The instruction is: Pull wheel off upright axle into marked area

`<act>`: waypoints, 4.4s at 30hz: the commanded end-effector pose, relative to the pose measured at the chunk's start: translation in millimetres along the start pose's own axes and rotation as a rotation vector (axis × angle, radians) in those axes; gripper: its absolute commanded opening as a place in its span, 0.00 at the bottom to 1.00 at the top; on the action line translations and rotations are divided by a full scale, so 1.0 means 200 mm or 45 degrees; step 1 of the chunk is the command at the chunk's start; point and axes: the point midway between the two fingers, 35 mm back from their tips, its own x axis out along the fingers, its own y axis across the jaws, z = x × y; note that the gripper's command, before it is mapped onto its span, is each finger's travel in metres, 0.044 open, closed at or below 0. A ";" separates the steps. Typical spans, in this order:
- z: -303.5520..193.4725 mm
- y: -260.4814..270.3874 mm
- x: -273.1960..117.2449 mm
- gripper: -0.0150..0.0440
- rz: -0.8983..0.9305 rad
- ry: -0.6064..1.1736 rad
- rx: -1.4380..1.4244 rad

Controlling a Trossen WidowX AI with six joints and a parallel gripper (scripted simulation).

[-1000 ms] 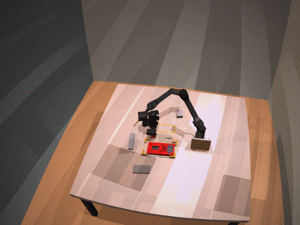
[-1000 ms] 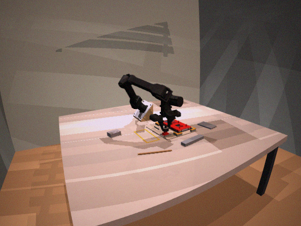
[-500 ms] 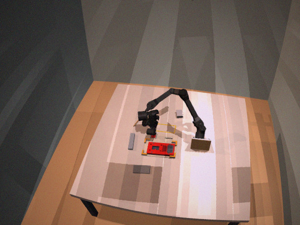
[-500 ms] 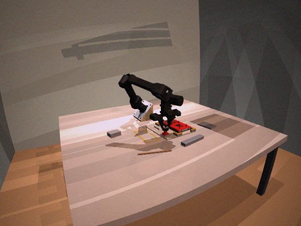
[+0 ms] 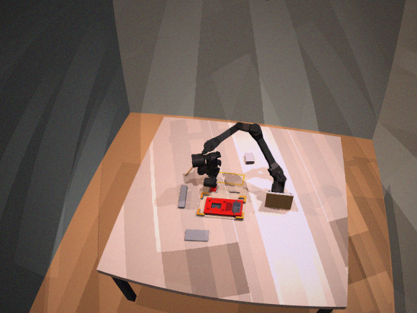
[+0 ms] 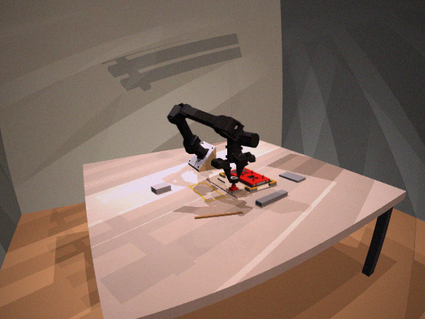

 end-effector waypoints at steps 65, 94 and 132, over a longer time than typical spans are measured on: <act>-0.06 -0.11 -0.25 0.25 0.000 -0.010 -0.013; -0.32 -0.50 -0.24 0.25 0.001 -0.010 -0.006; -0.31 -0.51 0.23 0.70 0.003 -0.011 0.008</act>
